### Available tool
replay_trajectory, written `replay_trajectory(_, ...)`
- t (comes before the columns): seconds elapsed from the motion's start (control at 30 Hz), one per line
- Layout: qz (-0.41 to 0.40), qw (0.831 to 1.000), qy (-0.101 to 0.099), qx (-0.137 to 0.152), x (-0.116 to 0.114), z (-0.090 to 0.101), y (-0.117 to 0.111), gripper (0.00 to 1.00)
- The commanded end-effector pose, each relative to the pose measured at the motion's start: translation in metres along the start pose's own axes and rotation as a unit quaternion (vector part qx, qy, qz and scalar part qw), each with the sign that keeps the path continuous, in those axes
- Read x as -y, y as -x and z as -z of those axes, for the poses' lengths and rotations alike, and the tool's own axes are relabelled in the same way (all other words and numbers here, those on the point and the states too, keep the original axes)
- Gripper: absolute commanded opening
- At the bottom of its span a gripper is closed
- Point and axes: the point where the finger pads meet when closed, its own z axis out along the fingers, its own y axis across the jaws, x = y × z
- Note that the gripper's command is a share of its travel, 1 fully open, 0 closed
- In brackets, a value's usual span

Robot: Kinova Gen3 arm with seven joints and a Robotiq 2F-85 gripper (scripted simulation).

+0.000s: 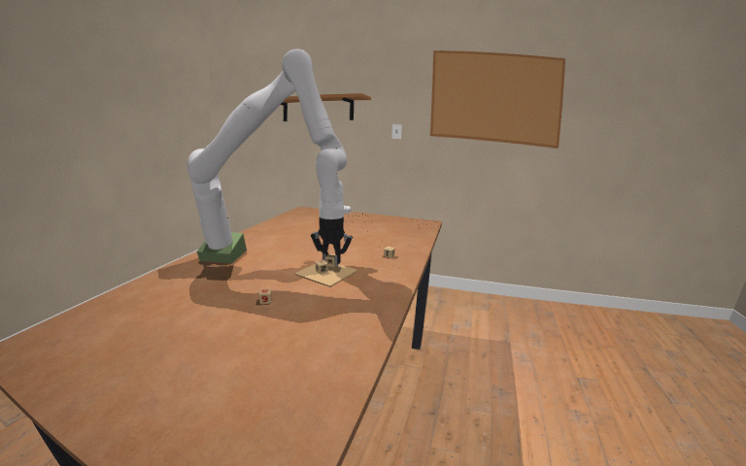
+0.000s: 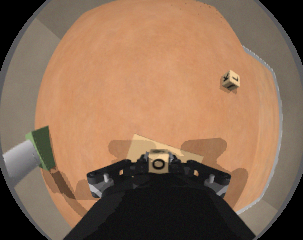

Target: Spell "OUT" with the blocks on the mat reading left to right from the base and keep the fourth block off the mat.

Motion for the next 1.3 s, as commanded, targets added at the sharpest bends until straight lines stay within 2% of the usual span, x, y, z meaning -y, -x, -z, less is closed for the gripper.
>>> replay_trajectory(0.0, 0.000, 1.000, 0.001, 0.000, -0.0004, 0.0001, -0.0002, 0.26)
replay_trajectory(1.27, 0.000, 1.000, 0.001, 0.000, -0.0004, -0.0035, -0.0002, 0.26)
